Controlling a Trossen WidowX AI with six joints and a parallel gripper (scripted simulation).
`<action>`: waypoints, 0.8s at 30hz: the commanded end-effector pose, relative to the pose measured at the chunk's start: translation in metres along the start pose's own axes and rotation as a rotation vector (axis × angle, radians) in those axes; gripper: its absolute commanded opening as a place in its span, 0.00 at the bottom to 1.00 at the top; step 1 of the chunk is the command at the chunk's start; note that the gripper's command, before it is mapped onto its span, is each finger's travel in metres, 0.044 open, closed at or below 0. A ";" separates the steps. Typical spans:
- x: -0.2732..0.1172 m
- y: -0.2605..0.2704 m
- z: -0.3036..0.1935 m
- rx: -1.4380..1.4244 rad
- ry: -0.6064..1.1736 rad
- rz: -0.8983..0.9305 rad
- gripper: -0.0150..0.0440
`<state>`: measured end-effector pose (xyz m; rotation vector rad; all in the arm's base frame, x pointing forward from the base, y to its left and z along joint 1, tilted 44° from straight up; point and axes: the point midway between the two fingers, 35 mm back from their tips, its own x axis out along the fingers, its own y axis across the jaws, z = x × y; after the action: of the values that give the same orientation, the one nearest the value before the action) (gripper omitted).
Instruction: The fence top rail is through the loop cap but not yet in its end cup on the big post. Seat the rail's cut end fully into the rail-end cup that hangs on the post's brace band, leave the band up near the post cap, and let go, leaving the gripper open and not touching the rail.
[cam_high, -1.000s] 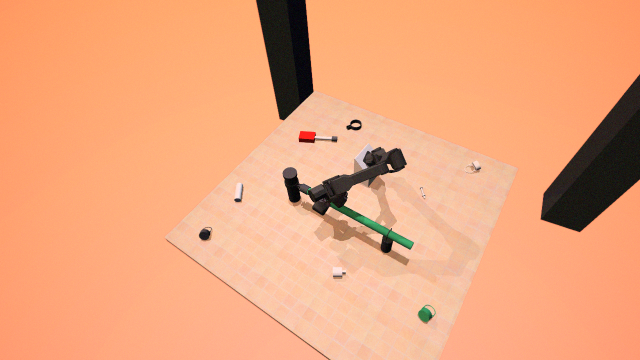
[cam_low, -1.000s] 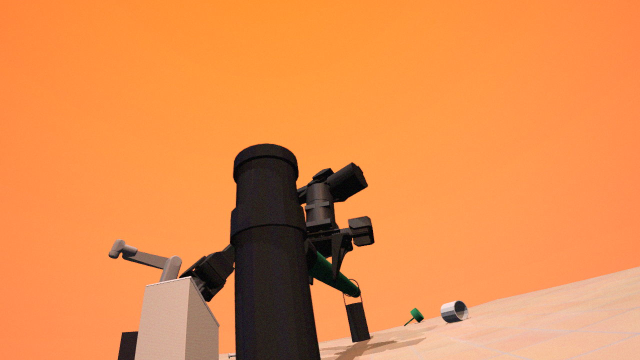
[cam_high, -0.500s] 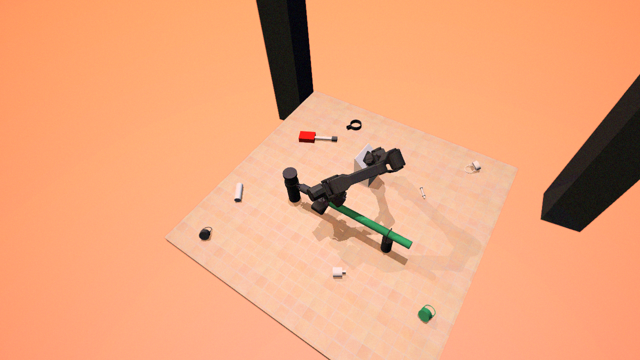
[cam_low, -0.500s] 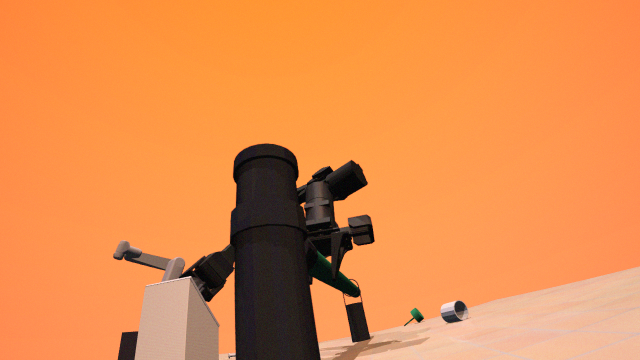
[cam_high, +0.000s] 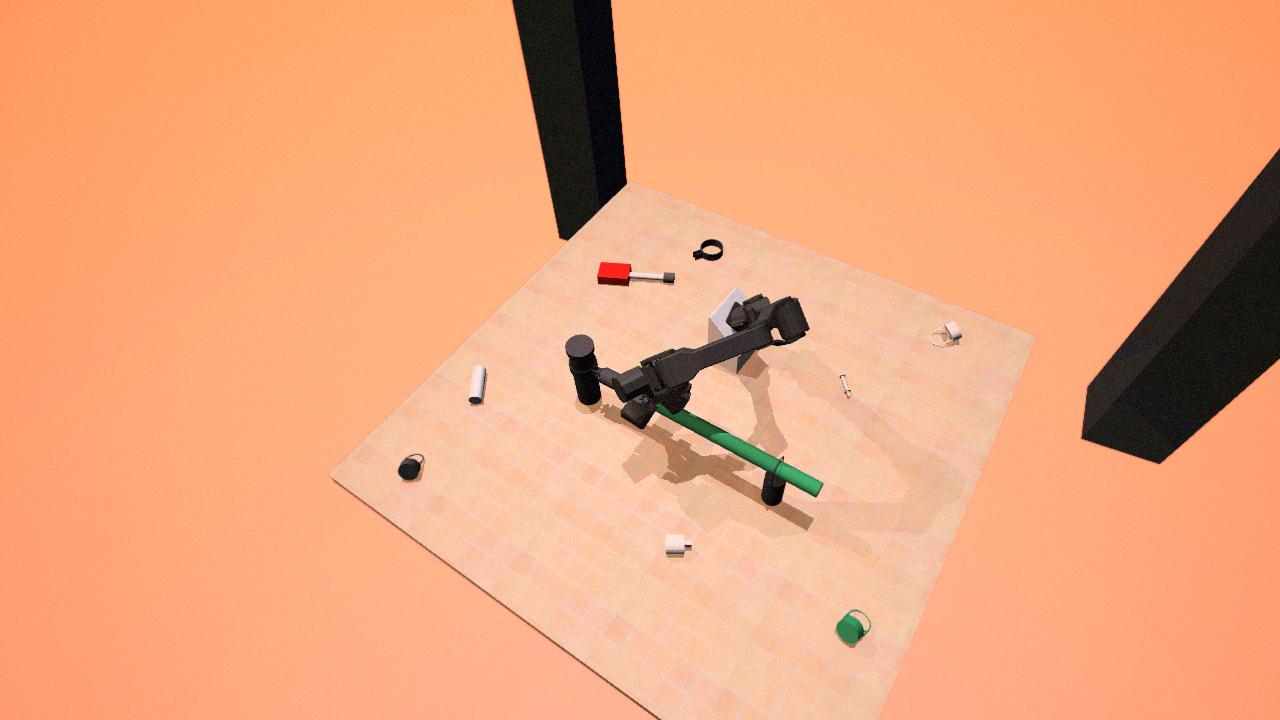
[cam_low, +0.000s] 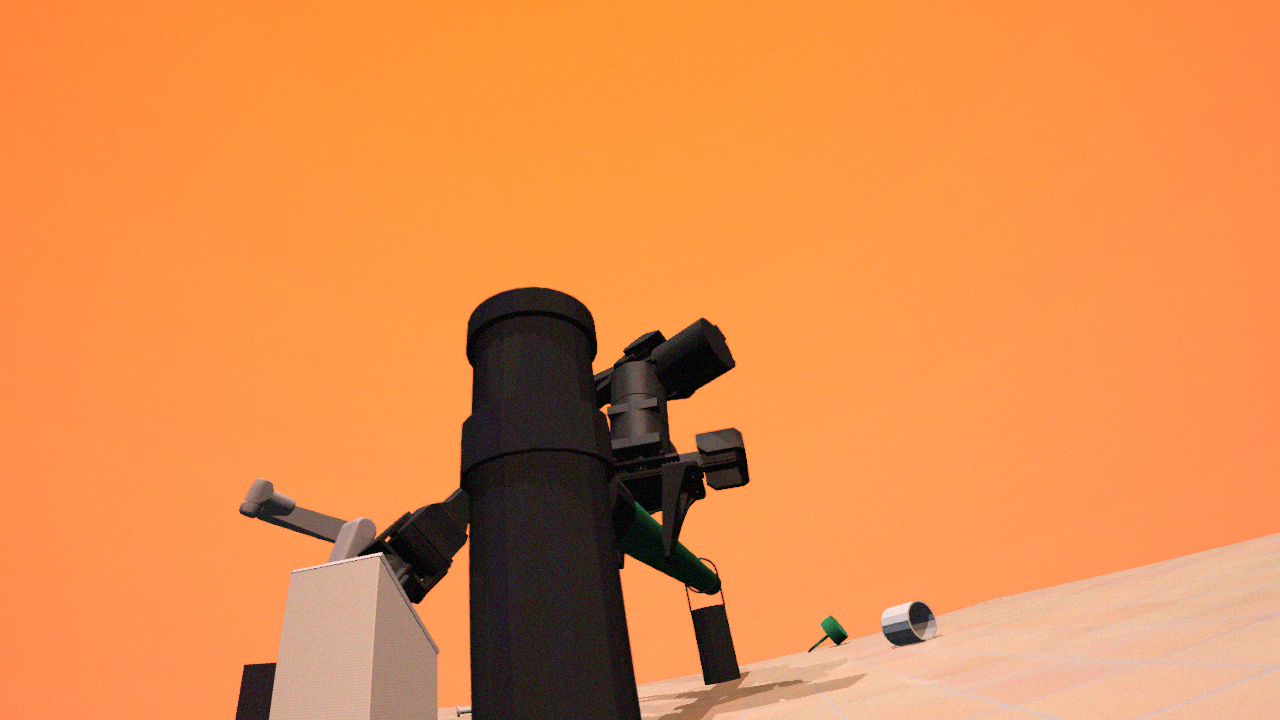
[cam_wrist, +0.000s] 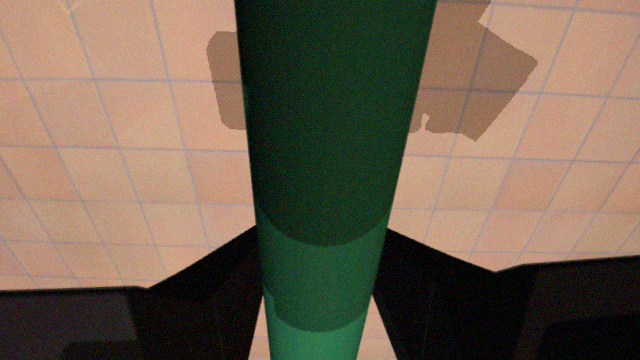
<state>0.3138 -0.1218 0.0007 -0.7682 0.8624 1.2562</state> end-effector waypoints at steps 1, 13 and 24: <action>0.000 0.000 0.000 0.001 0.000 0.000 0.25; -0.001 0.000 0.001 0.001 0.000 0.000 0.70; -0.049 0.002 0.028 0.000 0.000 0.001 1.00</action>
<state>0.3100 -0.1193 0.0395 -0.7513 0.8681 1.2669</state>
